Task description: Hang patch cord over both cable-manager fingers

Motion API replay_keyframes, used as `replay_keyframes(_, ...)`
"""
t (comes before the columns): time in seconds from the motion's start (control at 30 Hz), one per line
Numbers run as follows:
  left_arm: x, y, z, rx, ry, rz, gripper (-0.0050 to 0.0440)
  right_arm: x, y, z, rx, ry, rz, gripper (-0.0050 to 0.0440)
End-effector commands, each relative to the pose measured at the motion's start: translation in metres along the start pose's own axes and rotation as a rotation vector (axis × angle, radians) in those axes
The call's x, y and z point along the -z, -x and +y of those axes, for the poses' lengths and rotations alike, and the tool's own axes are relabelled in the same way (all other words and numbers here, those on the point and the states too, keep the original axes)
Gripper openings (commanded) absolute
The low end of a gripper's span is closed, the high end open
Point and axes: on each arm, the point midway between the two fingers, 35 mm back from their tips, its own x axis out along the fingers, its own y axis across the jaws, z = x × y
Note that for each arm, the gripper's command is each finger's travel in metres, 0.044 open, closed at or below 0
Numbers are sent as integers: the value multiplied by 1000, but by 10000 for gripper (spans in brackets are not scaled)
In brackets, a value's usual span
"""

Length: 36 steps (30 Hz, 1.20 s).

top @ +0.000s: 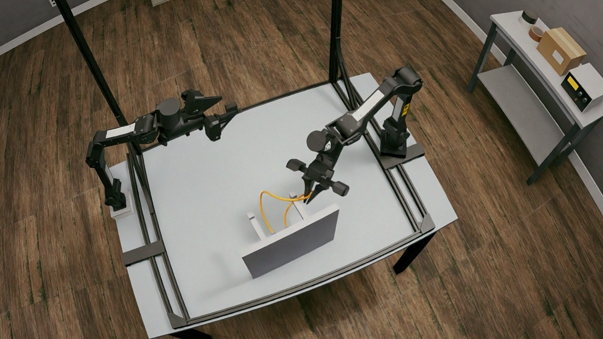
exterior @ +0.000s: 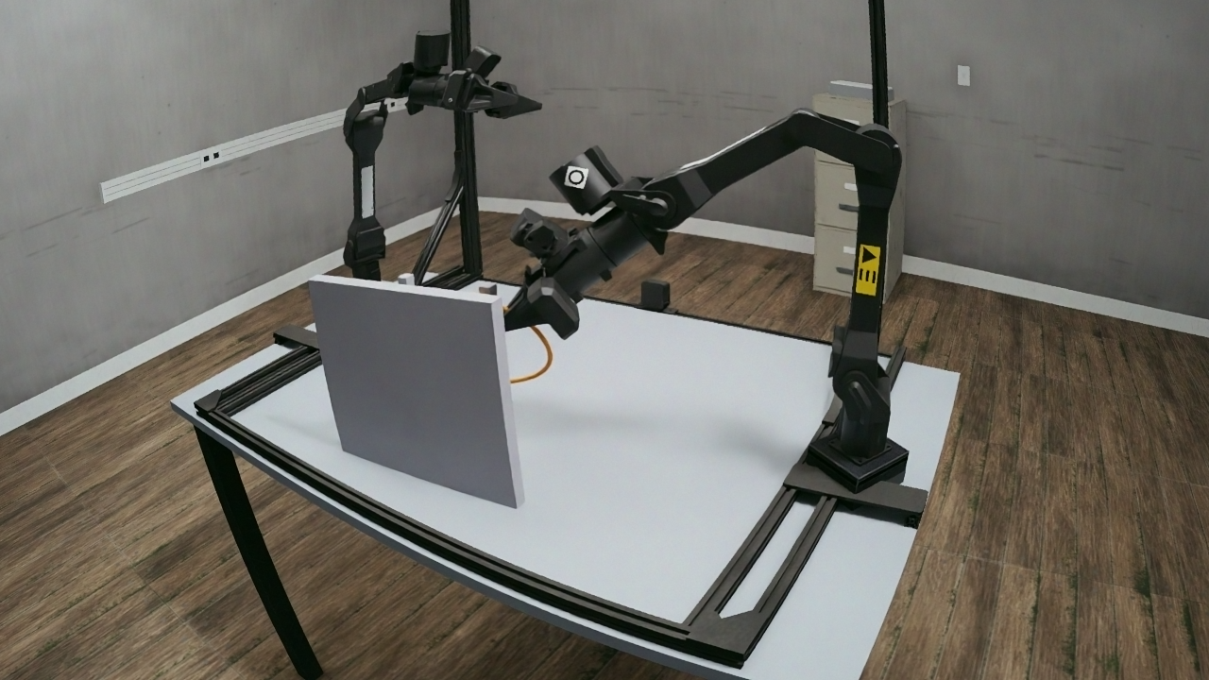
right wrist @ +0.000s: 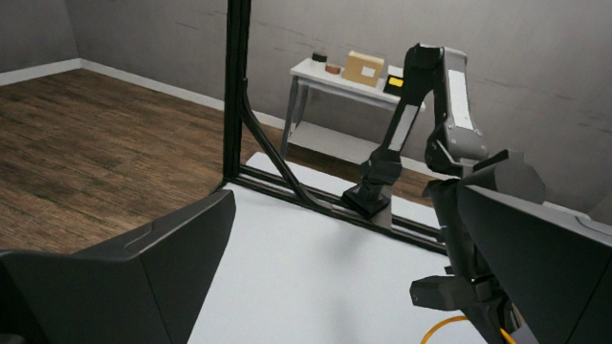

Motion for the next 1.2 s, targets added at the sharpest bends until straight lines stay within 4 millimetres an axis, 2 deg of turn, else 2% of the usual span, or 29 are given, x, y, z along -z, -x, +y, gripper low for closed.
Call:
replay_keyframes(0.0, -9, 4, 0, 7, 8, -24, 25, -47, 10, -5, 19, 44, -176, 440)
replay_keyframes(0.43, -9, 4, 0, 7, 8, -24, 25, -119, 35, -1, 2, 178, -525, 440)
replay_keyframes(0.5, -9, 4, 0, 7, 8, -24, 25, -119, 35, -1, 2, 178, -525, 440)
replay_keyframes(0.53, -9, 4, 0, 7, 8, -24, 25, -132, 42, 0, 11, 218, -590, 440)
replay_keyframes(0.8, -9, 4, 0, 7, 8, -24, 25, -165, 70, 15, -30, 320, -782, 440)
replay_keyframes(1.0, -9, 4, 0, 7, 8, -24, 25, -184, 94, 29, -51, 414, -917, 440)
replay_keyframes(1.07, -9, 4, 0, 7, 8, -24, 25, -184, 94, 29, -51, 414, -917, 440)
replay_keyframes(1.17, -9, 4, 0, 7, 8, -24, 25, -194, 113, 40, -67, 490, -1010, 440)
